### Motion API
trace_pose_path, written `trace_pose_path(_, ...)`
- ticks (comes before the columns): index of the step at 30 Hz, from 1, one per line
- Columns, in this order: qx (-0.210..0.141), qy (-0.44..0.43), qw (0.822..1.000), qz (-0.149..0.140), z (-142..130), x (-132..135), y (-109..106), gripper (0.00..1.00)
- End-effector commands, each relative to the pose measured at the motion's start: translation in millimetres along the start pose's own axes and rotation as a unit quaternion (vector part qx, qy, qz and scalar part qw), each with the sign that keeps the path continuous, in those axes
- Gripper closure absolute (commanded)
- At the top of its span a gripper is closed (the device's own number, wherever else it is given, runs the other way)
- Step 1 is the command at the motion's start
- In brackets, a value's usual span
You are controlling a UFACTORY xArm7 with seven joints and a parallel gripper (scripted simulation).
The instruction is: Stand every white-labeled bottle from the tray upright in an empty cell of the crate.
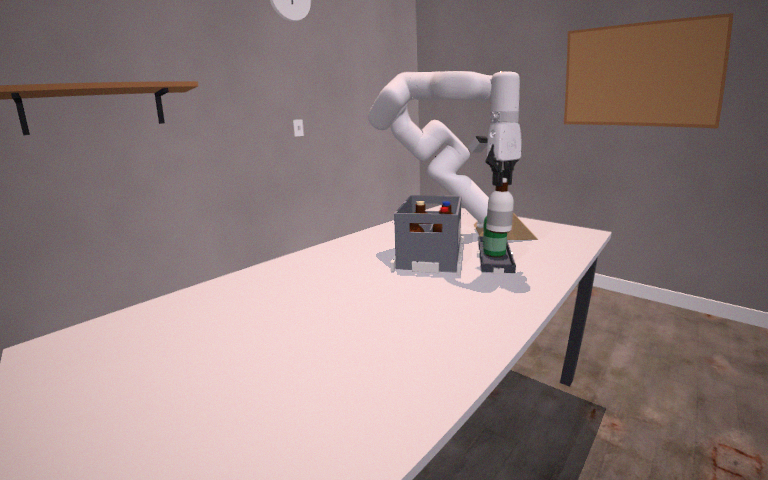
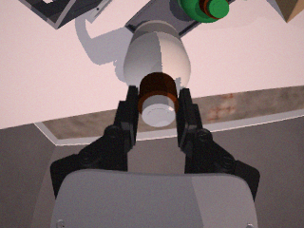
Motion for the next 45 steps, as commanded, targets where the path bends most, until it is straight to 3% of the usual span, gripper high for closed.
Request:
trace_pose_path(1, -0.003, 0.000, 1.000, 0.000, -1, 0, -4, 1.00)
trace_pose_path(45, -0.003, 0.000, 1.000, 0.000, 0, 0, -15, 1.00)
Point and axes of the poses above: the point where the finger pads meet when closed, its own y axis out along the fingers, its own x axis across the jaws, z = x × y, the point moved 6 cm from there along -y, back along the fingers, and after that the axes turned 9 degrees about y, right-handed, at the moved point
